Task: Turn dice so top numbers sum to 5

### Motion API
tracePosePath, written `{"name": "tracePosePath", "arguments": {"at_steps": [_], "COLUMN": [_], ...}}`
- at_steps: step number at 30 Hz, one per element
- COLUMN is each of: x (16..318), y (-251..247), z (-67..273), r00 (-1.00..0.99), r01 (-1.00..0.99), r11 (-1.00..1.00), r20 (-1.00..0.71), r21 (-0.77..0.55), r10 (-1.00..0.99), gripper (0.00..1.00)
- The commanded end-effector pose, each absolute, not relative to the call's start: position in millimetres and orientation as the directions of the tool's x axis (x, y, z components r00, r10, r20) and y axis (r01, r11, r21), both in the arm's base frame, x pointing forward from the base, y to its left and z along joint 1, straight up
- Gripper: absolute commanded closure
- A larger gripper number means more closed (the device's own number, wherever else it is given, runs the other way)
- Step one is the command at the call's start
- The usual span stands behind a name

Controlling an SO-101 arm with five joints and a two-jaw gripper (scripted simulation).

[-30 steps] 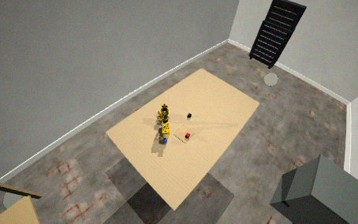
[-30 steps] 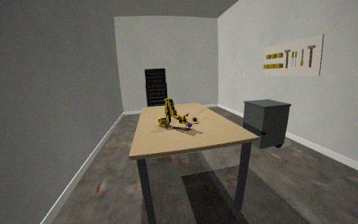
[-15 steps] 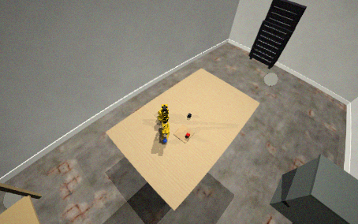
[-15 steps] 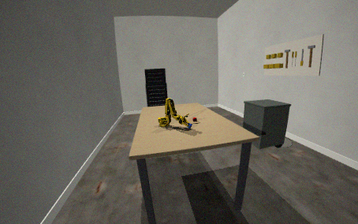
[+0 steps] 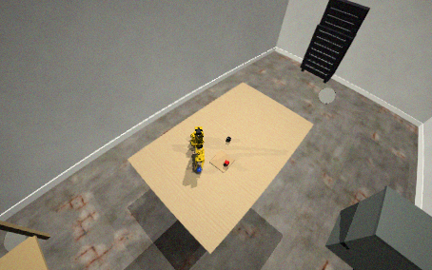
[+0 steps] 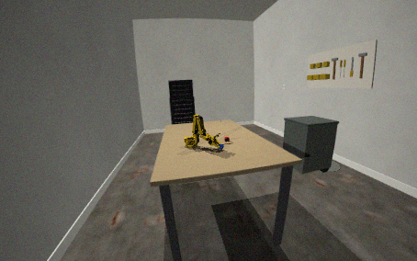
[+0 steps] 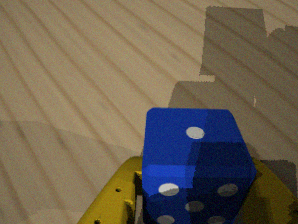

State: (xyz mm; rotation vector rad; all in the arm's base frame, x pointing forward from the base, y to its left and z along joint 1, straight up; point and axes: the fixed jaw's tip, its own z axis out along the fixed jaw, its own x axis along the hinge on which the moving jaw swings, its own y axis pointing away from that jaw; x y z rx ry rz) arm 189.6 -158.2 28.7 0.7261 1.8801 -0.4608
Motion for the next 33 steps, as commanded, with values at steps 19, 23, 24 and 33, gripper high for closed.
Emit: {"name": "tracePosePath", "arguments": {"at_steps": [19,23,24,33], "x": [193.0,193.0,193.0,193.0], "y": [-164.2,-164.2,-164.2,-164.2], "z": [36.0,36.0,36.0,36.0], "r00": [-0.251,-0.251,-0.251,-0.251], "r01": [0.675,0.675,0.675,0.675], "r11": [0.737,0.737,0.737,0.737], "r20": [-0.935,-0.935,-0.935,-0.935], "r21": [0.016,0.016,0.016,0.016], "r10": [0.250,0.250,0.250,0.250], "gripper": [0.85,0.83,0.83,0.80]}}
